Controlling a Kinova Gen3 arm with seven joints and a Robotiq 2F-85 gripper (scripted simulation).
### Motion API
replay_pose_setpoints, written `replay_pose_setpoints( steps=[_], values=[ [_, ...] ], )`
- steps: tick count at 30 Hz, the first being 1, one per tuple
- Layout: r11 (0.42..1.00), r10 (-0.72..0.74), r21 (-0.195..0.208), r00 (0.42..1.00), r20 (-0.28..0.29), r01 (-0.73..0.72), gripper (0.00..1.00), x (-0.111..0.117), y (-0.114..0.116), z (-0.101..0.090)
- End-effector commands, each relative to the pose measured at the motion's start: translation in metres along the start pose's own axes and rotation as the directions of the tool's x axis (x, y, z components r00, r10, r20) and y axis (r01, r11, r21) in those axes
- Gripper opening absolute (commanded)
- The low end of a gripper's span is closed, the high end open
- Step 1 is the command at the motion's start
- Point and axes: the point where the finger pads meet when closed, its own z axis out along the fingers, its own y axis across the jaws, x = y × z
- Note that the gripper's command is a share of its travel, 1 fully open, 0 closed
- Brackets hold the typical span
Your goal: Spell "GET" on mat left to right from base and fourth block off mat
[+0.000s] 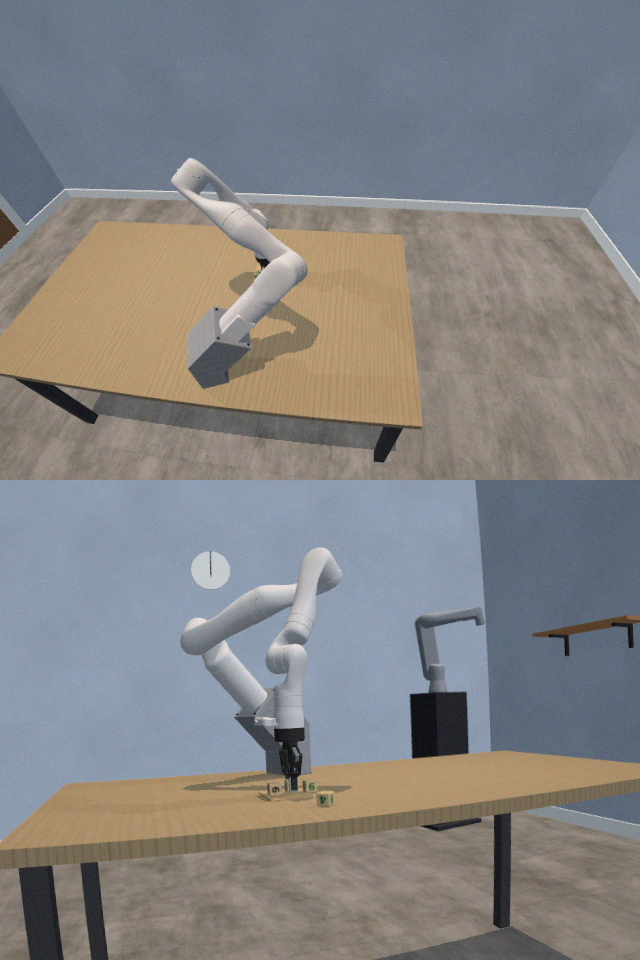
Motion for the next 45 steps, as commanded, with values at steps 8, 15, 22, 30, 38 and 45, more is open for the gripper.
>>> replay_pose_setpoints(
  steps=[8, 15, 22, 30, 38, 45],
  values=[
    [1.0, 0.0, 0.001, 1.0, 0.001, 0.0, 0.26, -0.0003, -0.0005, 0.0001],
    [1.0, 0.0, 0.001, 1.0, 0.001, 0.0, 0.26, -0.0003, -0.0005, 0.0014],
    [1.0, 0.0, 0.001, 1.0, 0.001, 0.0, 0.26, -0.0003, -0.0005, 0.0031],
    [1.0, 0.0, 0.001, 1.0, 0.001, 0.0, 0.26, -0.0003, -0.0005, 0.0034],
    [1.0, 0.0, 0.001, 1.0, 0.001, 0.0, 0.26, -0.0003, -0.0005, 0.0034],
    [1.0, 0.0, 0.001, 1.0, 0.001, 0.0, 0.26, -0.0003, -0.0005, 0.0034]
  ],
)
